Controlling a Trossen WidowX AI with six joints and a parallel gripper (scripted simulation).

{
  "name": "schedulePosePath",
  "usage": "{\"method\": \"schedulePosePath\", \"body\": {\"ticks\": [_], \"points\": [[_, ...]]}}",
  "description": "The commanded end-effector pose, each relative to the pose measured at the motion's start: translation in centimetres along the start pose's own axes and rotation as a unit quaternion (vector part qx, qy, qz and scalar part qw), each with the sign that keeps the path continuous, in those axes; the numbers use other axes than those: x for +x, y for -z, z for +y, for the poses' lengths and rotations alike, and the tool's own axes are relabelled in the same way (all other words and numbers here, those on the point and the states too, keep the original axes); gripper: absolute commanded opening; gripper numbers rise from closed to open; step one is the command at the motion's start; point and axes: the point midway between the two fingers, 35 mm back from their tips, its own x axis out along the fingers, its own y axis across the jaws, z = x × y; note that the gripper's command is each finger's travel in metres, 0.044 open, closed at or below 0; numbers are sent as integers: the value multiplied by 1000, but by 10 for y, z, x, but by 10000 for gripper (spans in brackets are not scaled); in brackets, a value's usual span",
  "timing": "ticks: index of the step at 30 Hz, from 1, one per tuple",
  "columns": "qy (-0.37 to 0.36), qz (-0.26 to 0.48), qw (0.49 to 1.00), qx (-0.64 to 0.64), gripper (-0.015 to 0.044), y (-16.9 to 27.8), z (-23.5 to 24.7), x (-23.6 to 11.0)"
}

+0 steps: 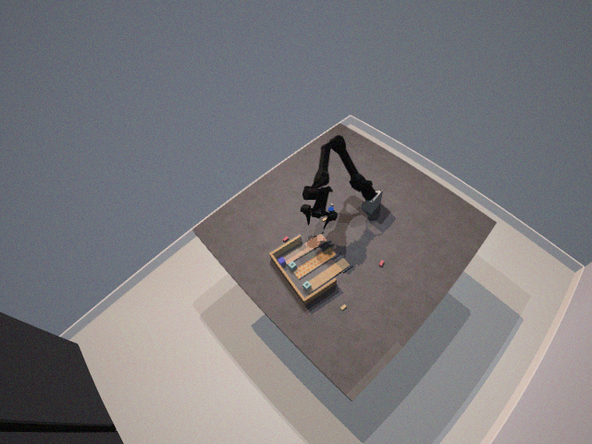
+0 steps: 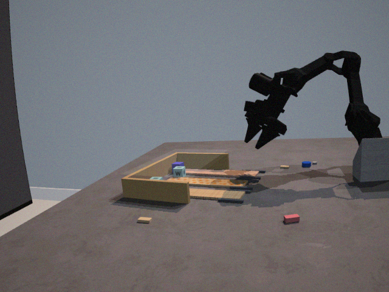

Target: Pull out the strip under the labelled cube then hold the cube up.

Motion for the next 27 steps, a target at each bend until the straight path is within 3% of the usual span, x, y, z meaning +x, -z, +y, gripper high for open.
{"method": "schedulePosePath", "body": {"ticks": [1,10,27], "points": [[50,-38,997,47,400,-39,37,-16],[116,-159,966,167,400,-87,106,-72],[116,-162,965,170,400,-88,108,-74]]}}
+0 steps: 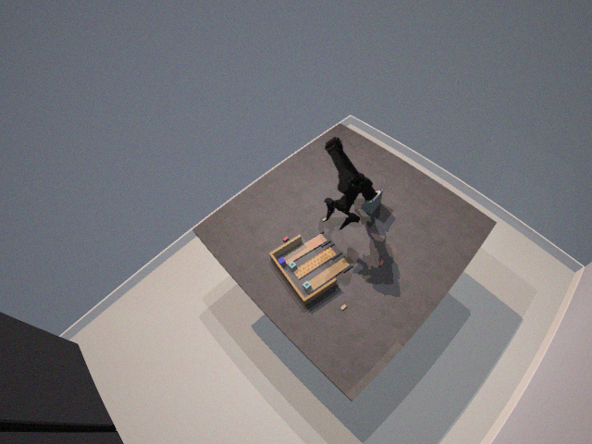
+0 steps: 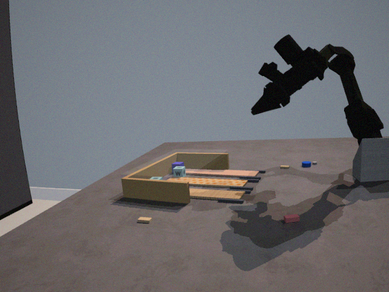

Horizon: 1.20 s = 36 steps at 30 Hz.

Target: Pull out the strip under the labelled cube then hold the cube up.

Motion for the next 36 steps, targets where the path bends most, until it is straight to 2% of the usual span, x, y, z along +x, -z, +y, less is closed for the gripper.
{"method": "schedulePosePath", "body": {"ticks": [1,3,6,18,32,36], "points": [[2,0,1000,2,400,0,1,0],[2,0,1000,2,400,0,1,0],[-5,18,1000,5,321,-5,7,8],[-27,198,979,45,6,-22,59,74],[39,431,896,102,0,24,100,132],[52,454,883,107,0,32,104,134]]}}
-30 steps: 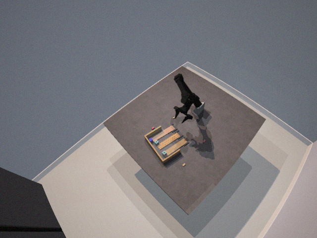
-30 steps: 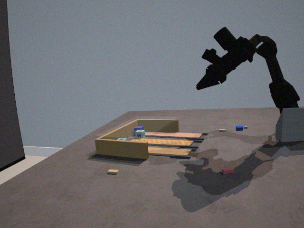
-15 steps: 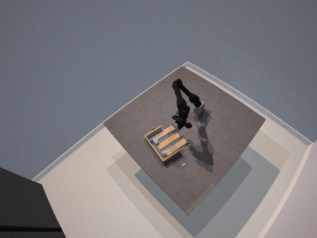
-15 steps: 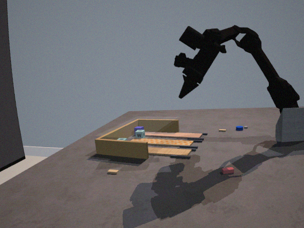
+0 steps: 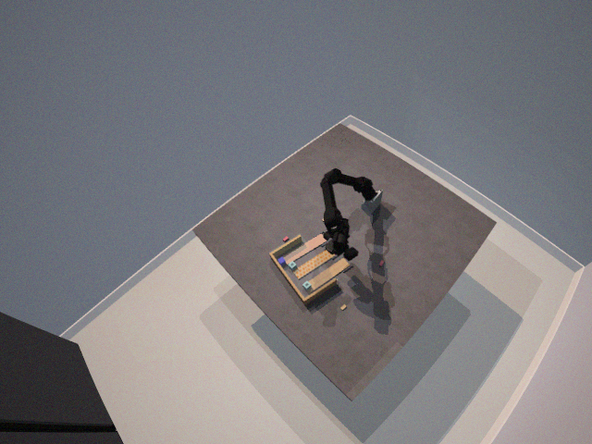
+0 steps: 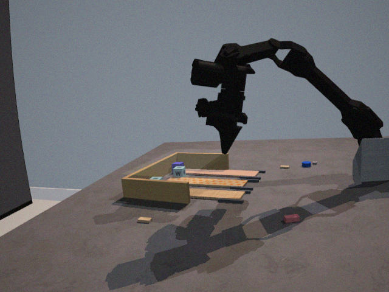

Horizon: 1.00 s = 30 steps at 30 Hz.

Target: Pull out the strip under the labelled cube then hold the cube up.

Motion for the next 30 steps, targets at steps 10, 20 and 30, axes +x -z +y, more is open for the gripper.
{"method": "schedulePosePath", "body": {"ticks": [10,20,30], "points": [[36,88,995,34,0,17,11,28],[36,88,995,34,0,19,10,40],[36,88,995,34,0,21,10,57]]}}
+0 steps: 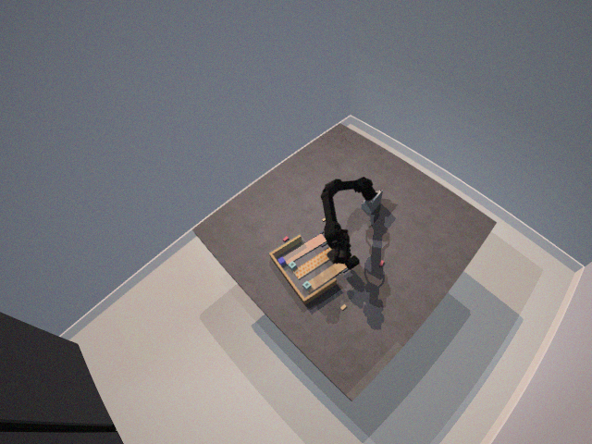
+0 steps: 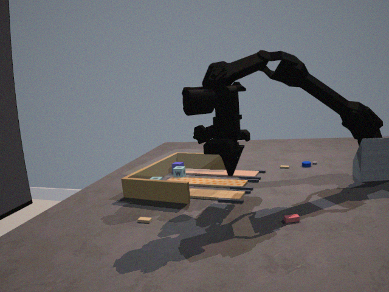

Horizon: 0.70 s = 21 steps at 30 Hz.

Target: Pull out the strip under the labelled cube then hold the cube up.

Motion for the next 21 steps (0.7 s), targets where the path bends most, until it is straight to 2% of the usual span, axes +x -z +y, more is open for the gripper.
{"method": "schedulePosePath", "body": {"ticks": [1,21], "points": [[3,0,1000,-3,0,1,0,9],[4,0,1000,-3,0,1,0,42]]}}
